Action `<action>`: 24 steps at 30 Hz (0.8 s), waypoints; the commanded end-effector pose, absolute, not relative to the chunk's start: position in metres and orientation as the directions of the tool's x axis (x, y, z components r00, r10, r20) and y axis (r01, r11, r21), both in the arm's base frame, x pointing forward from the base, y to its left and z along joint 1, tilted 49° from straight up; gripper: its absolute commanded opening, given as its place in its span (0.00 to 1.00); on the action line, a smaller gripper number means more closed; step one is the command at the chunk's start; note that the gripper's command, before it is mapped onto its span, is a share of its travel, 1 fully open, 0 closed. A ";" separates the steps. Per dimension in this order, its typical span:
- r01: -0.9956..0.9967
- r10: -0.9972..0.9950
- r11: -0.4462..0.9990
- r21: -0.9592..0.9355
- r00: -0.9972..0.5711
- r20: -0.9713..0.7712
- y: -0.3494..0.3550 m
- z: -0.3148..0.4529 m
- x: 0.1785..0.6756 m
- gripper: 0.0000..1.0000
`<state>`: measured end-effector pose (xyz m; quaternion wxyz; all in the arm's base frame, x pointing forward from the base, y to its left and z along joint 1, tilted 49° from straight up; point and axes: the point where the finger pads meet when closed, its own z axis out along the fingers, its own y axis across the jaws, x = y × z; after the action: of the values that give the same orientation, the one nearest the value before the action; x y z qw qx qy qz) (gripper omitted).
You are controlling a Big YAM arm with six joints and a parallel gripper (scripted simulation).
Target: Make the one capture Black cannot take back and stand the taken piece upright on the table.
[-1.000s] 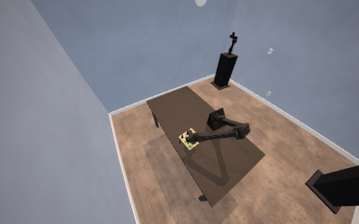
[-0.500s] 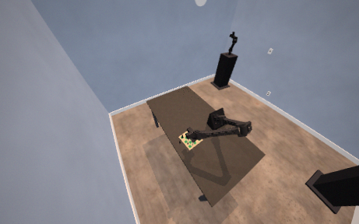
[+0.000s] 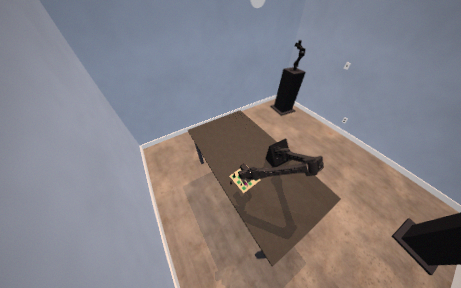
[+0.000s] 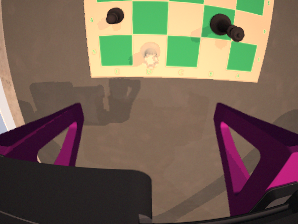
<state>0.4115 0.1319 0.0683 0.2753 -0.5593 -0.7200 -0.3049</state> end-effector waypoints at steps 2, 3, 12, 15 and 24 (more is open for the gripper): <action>0.962 0.636 0.197 0.188 -0.271 0.723 0.130 0.084 0.424 1.00; 0.962 0.636 0.197 0.188 -0.271 0.723 0.130 0.084 0.424 1.00; 0.963 0.636 0.194 0.187 -0.269 0.723 0.129 0.085 0.425 1.00; 0.965 0.643 0.174 0.196 -0.262 0.720 0.118 0.092 0.431 1.00; 0.965 0.646 0.175 0.197 -0.263 0.717 0.092 0.114 0.432 1.00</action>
<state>0.4116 0.1116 0.0823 0.2799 -0.5681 -0.7134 -0.3000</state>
